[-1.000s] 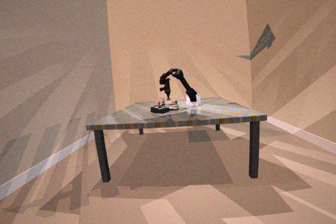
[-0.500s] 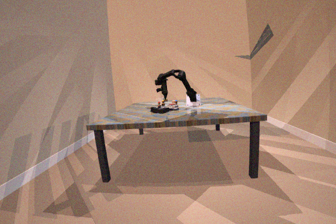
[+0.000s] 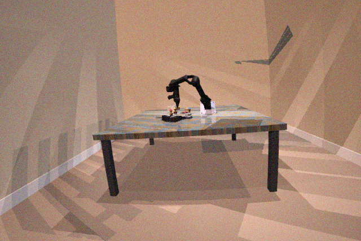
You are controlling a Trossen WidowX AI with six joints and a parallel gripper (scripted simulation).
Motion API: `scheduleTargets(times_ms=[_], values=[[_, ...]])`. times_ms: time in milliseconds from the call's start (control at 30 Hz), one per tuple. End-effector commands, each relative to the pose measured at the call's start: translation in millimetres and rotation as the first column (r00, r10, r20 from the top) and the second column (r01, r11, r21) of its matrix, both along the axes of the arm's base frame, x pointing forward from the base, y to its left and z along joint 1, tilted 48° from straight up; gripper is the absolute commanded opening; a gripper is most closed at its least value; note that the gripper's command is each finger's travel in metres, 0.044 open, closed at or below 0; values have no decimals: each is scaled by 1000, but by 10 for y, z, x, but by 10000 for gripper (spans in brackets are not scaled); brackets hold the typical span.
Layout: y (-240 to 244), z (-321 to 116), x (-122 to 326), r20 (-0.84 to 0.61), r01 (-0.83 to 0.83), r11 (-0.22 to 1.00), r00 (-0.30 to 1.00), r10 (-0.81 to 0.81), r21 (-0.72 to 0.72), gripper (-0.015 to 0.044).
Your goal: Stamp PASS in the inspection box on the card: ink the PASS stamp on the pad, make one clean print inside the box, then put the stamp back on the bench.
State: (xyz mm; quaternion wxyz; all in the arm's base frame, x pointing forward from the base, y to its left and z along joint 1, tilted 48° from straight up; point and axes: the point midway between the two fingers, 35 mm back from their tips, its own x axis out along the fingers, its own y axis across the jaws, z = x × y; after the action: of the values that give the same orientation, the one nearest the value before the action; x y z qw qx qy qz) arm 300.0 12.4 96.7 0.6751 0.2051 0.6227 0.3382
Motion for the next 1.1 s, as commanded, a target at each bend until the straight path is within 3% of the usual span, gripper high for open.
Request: scheduleTargets(times_ms=[0, 1067], values=[[31, -9, -4, 1, 3, 1000, 1000, -3, 1, 0], [185, -156, 7, 3, 7, 1000, 1000, -7, -2, 0]])
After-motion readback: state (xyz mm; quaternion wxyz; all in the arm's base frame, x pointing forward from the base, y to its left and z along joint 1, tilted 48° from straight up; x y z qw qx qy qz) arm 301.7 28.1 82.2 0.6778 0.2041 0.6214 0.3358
